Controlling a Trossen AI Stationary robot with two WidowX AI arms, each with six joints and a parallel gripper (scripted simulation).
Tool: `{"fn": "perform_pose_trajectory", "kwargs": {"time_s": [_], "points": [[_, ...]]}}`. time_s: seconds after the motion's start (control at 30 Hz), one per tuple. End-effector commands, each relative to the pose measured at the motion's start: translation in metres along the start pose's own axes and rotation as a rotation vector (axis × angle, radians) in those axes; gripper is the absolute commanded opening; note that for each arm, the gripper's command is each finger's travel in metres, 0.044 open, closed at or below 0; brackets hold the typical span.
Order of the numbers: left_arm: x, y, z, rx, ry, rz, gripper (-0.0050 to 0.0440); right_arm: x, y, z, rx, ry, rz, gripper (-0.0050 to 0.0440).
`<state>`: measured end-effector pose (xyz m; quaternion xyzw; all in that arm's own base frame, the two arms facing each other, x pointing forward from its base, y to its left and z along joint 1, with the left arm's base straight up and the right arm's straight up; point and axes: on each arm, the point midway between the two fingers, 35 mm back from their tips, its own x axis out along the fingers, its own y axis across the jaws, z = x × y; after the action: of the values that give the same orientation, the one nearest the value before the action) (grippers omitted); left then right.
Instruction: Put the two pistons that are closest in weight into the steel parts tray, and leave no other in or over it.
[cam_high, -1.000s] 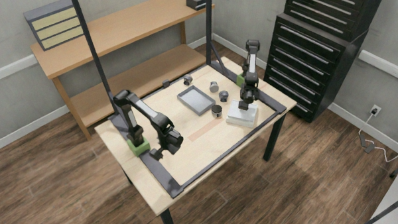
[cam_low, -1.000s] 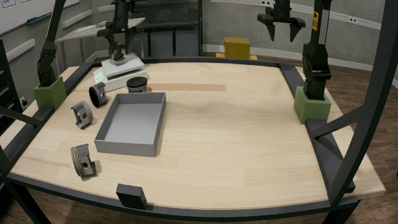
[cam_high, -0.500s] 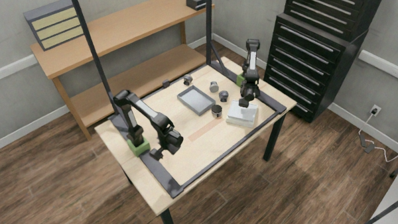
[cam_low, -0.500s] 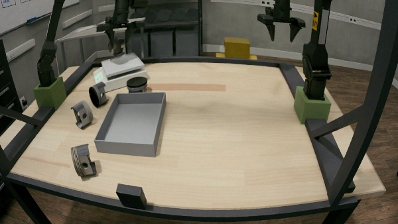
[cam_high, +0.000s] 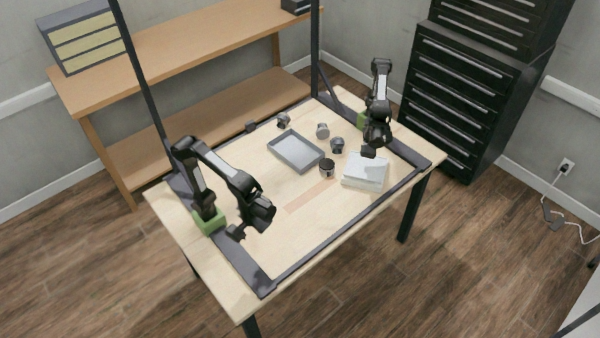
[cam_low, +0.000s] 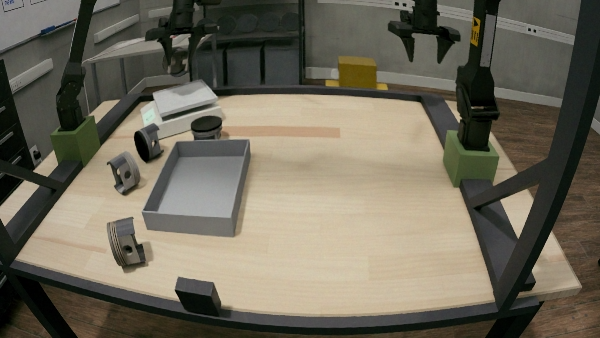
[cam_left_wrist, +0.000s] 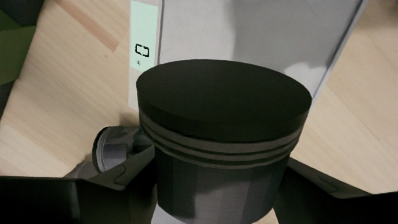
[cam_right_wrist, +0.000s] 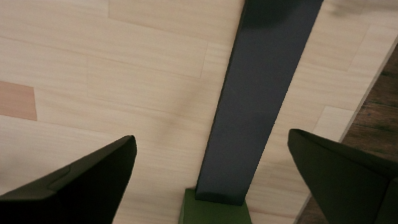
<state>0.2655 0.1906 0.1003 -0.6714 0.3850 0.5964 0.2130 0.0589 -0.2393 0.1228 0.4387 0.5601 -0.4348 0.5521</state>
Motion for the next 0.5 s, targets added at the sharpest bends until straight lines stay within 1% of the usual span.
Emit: {"fn": "perform_pose_trajectory", "kwargs": {"time_s": [0.0,0.23,0.27,0.37,0.47], "points": [[-0.026,-0.002,-0.006,0.009,-0.001,-0.064,0.0158,-0.009,0.001,0.005,-0.006,-0.033,0.003,0.0400],[-0.033,-0.001,-0.008,0.019,-0.002,-0.067,0.0158,-0.009,0.001,0.005,-0.006,-0.033,0.003,0.0400],[-0.026,0.007,-0.004,0.041,-0.011,-0.045,0.0158,-0.009,0.001,0.005,-0.006,-0.033,0.003,0.0400],[-0.025,0.011,-0.001,0.066,-0.016,-0.049,0.0158,-0.009,0.001,0.005,-0.006,-0.033,0.003,0.0400],[-0.019,0.024,0.004,0.144,-0.032,-0.045,0.0158,-0.009,0.001,0.005,-0.006,-0.033,0.003,0.0400]]}}
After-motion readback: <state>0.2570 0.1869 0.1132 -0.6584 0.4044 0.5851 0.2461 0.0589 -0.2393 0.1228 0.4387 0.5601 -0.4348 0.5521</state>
